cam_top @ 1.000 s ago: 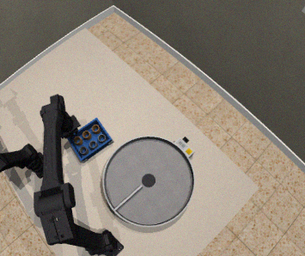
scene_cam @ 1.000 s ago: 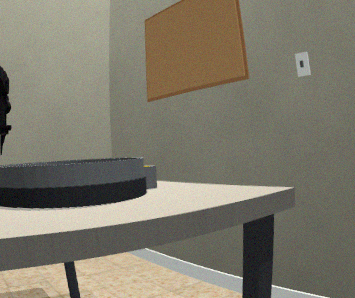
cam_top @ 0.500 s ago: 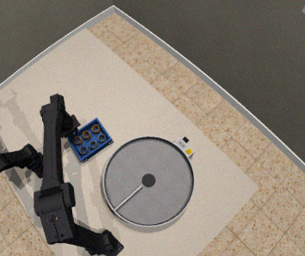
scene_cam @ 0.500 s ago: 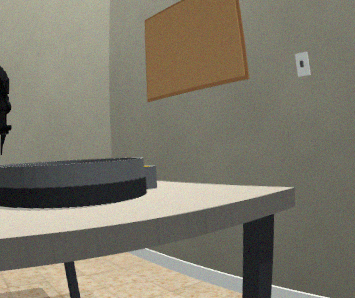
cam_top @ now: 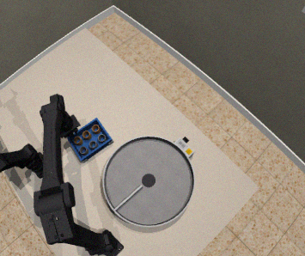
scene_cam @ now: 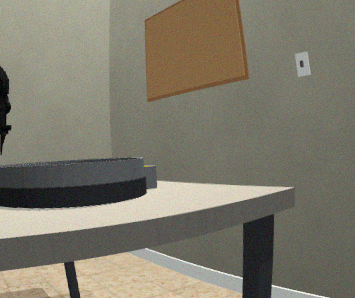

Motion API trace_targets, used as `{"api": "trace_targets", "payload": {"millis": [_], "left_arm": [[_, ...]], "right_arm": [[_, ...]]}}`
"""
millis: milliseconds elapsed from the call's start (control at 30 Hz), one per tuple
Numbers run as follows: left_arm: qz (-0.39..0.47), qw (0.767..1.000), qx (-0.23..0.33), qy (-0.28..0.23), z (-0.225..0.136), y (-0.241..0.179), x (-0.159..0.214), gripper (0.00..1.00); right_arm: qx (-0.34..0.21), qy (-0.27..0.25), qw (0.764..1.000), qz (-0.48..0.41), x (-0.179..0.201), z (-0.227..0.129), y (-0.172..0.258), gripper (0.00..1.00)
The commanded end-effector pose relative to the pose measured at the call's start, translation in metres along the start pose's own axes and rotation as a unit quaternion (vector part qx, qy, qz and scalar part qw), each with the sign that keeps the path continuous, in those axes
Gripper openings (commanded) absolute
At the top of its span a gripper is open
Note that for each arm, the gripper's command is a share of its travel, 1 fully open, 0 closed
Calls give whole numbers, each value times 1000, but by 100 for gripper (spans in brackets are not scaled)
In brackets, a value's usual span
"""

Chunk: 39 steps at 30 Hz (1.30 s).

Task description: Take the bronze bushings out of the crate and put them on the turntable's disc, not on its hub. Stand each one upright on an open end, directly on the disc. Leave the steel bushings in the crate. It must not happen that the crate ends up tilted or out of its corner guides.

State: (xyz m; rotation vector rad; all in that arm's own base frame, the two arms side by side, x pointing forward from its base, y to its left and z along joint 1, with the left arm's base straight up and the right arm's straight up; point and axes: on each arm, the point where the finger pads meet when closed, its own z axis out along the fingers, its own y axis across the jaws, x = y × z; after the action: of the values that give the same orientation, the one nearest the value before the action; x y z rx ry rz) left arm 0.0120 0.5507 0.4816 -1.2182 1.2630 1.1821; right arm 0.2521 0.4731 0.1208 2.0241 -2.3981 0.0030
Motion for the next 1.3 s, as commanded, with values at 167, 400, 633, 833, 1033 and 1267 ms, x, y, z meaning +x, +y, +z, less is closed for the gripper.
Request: {"api": "trace_targets", "payload": {"millis": [167,400,633,833,1033,1267], "left_arm": [[-7,1000,-4,-22,-7,4,-19,100],[-7,1000,-4,-22,-7,4,-19,100],[-7,1000,-4,-22,-7,4,-19,100],[-7,1000,-4,-22,-7,4,-19,100],[-7,1000,-4,-22,-7,4,-19,100],[-7,1000,-4,-22,-7,4,-19,100]], "right_arm": [[1,-4,1000,0,-6,7,3,15],[1,-4,1000,0,-6,37,3,15],[13,-41,999,0,-20,22,-2,15],[4,-11,1000,0,-11,56,1,15],[8,-25,1000,0,-13,39,0,15],[7,-22,1000,0,-13,43,0,15]]}}
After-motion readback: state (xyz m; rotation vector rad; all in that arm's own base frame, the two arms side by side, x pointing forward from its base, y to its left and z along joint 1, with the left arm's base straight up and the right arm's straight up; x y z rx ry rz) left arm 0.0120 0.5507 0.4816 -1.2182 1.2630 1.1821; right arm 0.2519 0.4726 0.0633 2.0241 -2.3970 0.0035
